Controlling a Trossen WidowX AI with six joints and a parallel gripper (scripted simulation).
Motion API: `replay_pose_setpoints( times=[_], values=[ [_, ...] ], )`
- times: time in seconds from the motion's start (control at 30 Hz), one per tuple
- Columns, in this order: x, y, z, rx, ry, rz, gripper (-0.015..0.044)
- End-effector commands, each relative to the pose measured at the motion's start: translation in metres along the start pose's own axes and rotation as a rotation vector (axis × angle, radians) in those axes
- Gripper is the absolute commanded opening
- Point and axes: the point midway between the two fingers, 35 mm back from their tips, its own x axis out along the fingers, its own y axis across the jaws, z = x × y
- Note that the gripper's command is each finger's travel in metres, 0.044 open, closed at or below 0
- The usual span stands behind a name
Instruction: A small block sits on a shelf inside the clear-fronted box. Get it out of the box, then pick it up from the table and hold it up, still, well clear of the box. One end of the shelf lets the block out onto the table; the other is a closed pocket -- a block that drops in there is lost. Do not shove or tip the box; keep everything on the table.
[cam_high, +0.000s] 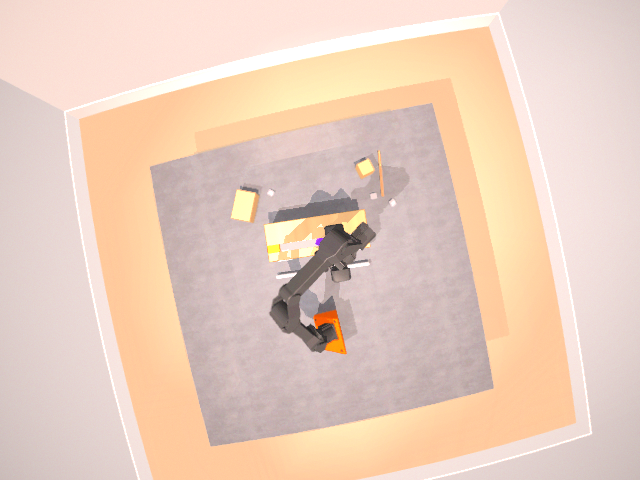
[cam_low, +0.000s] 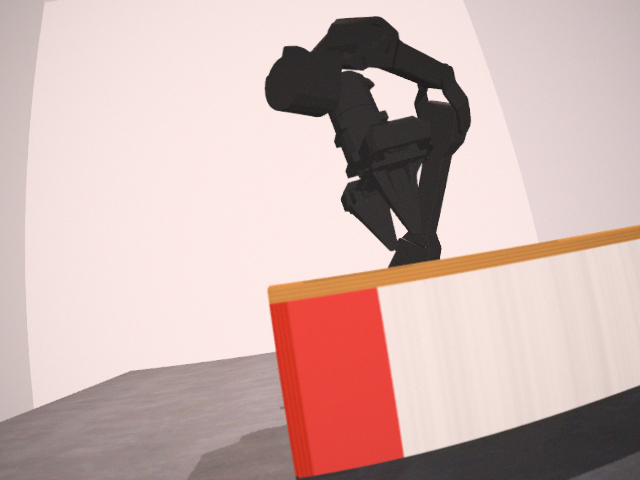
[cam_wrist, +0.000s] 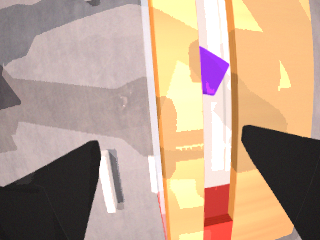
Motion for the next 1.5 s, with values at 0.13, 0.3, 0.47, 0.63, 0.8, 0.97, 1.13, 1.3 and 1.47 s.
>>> replay_pose_setpoints(
  times=[0.13,0.3,0.47,0.63,0.8,0.97,1.13,1.3,1.47],
  values=[
    [0.006,0.0,0.001,-0.02,-0.015,0.009,0.04],
    [0.014,0.0,0.0,-0.018,-0.018,0.011,0.04],
    [0.022,0.0,-0.001,-0.015,-0.021,0.013,0.04],
    [0.03,0.0,-0.003,-0.012,-0.024,0.015,0.04],
    [0.038,0.001,-0.004,-0.009,-0.027,0.017,0.04],
    [0.046,0.002,-0.005,-0.007,-0.03,0.019,0.04],
    [0.054,0.002,-0.006,-0.004,-0.033,0.021,0.04],
    [0.062,0.004,-0.006,-0.001,-0.036,0.023,0.04],
    [0.07,0.005,-0.007,0.002,-0.04,0.026,0.04]
  ],
)
